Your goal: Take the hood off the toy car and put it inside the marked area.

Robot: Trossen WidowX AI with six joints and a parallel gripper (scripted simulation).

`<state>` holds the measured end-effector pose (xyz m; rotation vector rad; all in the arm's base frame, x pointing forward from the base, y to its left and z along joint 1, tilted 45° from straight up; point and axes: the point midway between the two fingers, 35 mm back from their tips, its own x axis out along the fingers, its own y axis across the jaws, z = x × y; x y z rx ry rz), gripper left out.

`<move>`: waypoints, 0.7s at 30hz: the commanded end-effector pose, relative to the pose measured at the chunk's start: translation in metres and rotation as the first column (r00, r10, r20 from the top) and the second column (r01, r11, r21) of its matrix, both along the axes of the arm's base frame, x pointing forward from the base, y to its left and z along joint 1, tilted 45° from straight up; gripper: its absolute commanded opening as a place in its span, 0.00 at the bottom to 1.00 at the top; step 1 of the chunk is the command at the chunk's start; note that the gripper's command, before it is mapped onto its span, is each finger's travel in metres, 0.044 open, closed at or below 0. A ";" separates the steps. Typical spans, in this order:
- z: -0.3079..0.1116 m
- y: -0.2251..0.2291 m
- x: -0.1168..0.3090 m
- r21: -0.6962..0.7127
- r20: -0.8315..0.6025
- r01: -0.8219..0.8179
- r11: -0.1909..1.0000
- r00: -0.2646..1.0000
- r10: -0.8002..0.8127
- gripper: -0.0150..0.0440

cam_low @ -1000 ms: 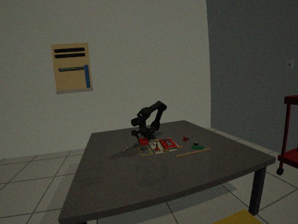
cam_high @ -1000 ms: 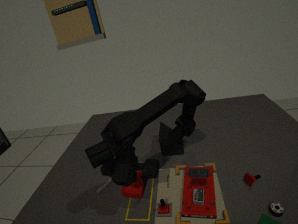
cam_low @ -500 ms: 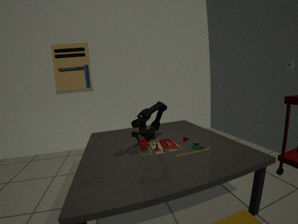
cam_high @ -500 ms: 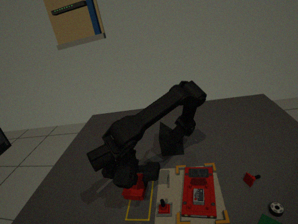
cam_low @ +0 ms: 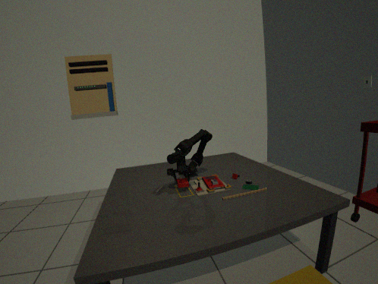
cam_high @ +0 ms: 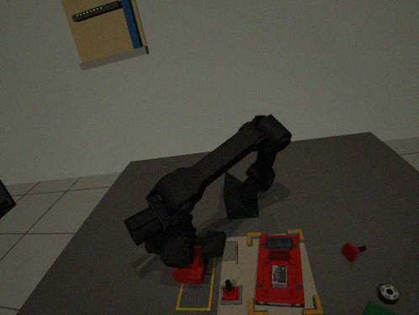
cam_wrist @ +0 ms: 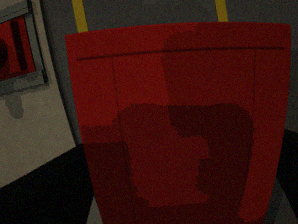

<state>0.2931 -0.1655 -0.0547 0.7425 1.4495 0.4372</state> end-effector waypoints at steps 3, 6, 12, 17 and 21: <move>-0.005 0.006 -0.001 0.008 -0.008 0.003 1.000 1.000 -0.003 0.25; -0.006 0.008 -0.001 0.008 -0.008 0.003 1.000 1.000 -0.003 0.25; -0.009 0.011 -0.001 0.009 -0.007 0.003 1.000 1.000 -0.002 0.25; -0.012 0.014 -0.001 0.009 -0.007 0.002 1.000 1.000 -0.002 0.25; -0.014 0.016 -0.001 0.009 -0.007 0.002 1.000 1.000 -0.002 0.25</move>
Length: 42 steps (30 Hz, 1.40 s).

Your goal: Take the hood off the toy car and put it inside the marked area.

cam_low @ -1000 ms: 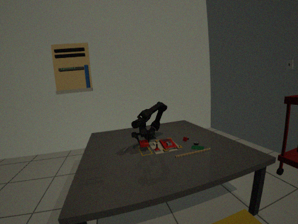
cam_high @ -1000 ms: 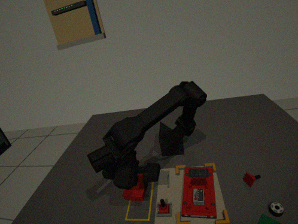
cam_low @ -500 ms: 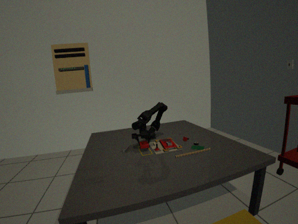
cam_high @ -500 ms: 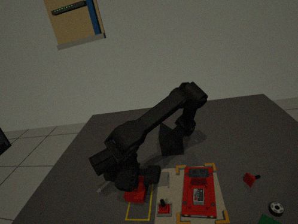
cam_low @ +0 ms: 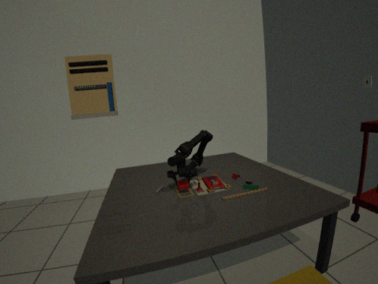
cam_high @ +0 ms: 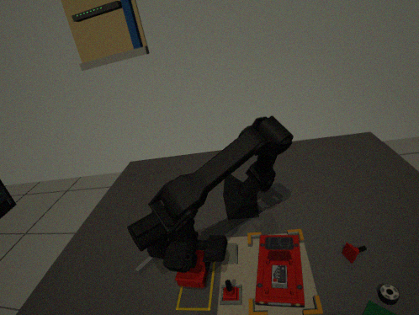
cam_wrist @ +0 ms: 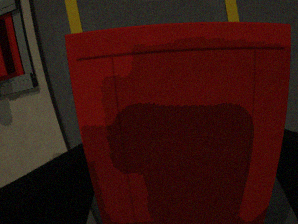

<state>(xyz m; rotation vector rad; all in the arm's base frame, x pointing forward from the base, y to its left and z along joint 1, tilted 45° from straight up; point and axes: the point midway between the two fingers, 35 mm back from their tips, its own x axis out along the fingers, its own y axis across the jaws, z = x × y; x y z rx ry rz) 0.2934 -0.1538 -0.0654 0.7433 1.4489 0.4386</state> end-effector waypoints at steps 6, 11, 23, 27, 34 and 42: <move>-0.004 0.006 -0.001 0.008 -0.008 0.003 1.000 1.000 -0.002 0.25; -0.004 0.006 -0.001 0.008 -0.008 0.003 1.000 1.000 -0.002 0.25; -0.007 0.009 -0.001 0.008 -0.008 0.003 1.000 1.000 -0.003 0.25; -0.009 0.011 -0.001 0.008 -0.008 0.003 1.000 1.000 -0.003 0.25; -0.011 0.013 0.000 0.009 -0.008 0.003 1.000 1.000 -0.003 0.25; -0.014 0.016 0.000 0.009 -0.007 0.003 1.000 1.000 -0.003 0.25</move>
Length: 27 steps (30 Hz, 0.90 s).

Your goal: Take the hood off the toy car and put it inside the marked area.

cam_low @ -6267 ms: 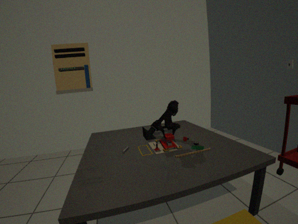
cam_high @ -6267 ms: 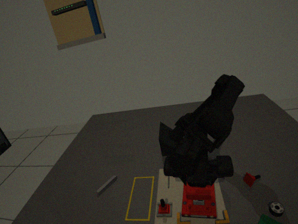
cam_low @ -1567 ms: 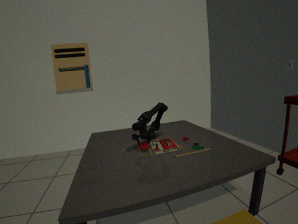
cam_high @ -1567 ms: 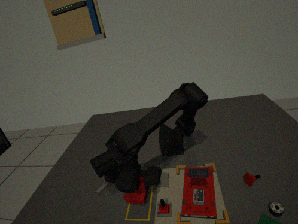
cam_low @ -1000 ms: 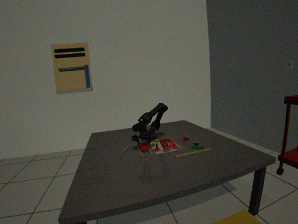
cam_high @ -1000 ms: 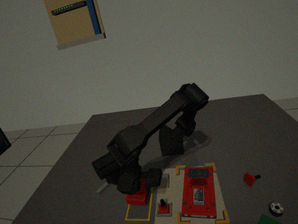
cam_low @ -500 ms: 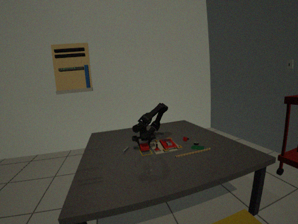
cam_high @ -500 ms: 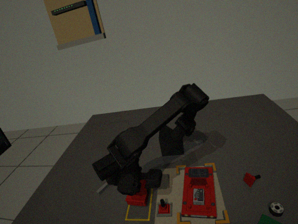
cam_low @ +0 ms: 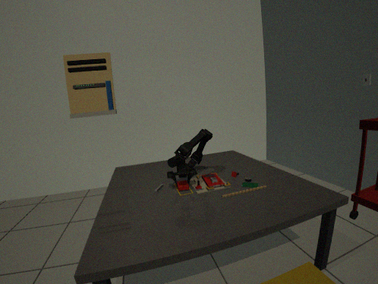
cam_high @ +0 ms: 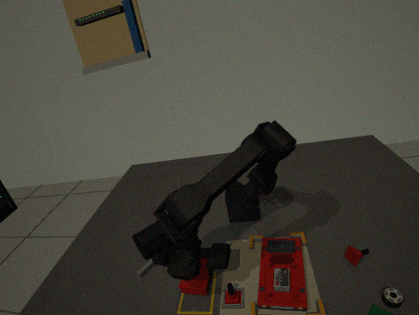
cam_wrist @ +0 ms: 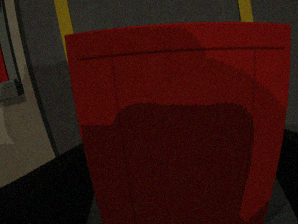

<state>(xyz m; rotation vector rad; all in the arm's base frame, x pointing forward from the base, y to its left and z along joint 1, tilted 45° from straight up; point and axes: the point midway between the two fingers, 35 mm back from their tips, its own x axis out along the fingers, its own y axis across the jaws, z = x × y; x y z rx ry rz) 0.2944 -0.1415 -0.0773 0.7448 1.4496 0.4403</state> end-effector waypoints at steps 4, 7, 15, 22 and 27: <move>-0.004 0.005 -0.001 0.007 -0.007 0.003 1.000 1.000 -0.003 0.25; -0.005 0.006 -0.001 0.007 -0.007 0.003 1.000 1.000 -0.003 0.25; -0.006 0.008 0.000 0.007 -0.007 0.003 1.000 1.000 -0.003 0.25; -0.005 0.006 0.000 0.002 -0.001 -0.001 1.000 1.000 0.001 0.43; -0.005 0.006 0.000 0.002 -0.001 -0.001 1.000 1.000 0.001 0.65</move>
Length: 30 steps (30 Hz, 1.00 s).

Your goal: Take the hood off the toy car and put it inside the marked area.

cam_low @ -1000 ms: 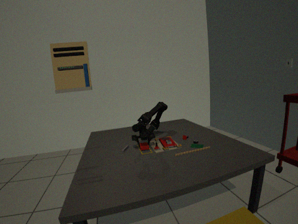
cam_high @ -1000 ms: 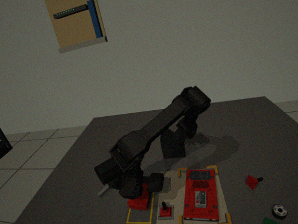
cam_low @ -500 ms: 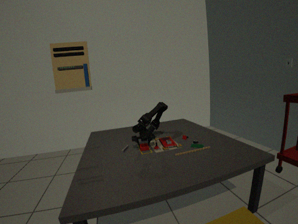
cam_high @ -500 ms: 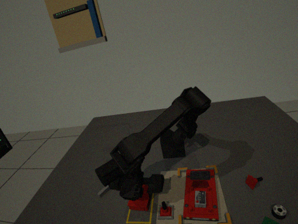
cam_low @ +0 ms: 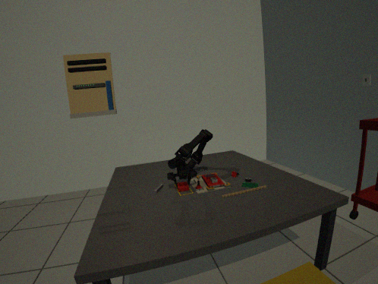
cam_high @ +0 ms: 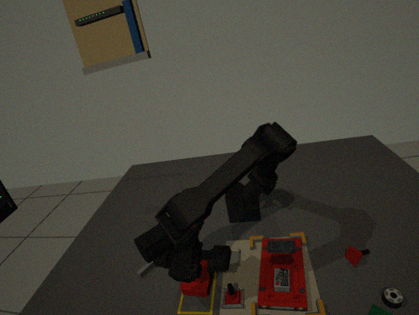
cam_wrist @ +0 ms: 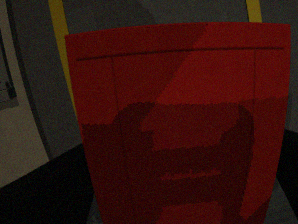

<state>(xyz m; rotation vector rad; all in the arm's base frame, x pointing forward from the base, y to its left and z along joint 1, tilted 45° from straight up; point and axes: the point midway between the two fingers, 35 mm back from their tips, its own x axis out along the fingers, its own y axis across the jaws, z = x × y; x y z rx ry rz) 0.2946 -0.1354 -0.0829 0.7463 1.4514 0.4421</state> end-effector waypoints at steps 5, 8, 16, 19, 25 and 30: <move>0.000 0.000 0.000 0.000 0.000 0.000 1.000 1.000 0.000 0.88; 0.000 0.000 0.000 0.000 0.000 0.000 1.000 1.000 0.000 1.00; 0.038 -0.039 -0.004 0.003 -0.004 -0.003 1.000 1.000 0.003 1.00; 0.051 -0.050 -0.007 0.005 -0.006 -0.005 1.000 1.000 0.005 1.00; 0.051 -0.050 -0.007 0.005 -0.006 -0.005 1.000 1.000 0.005 1.00; 0.051 -0.050 -0.007 0.005 -0.006 -0.005 1.000 1.000 0.005 1.00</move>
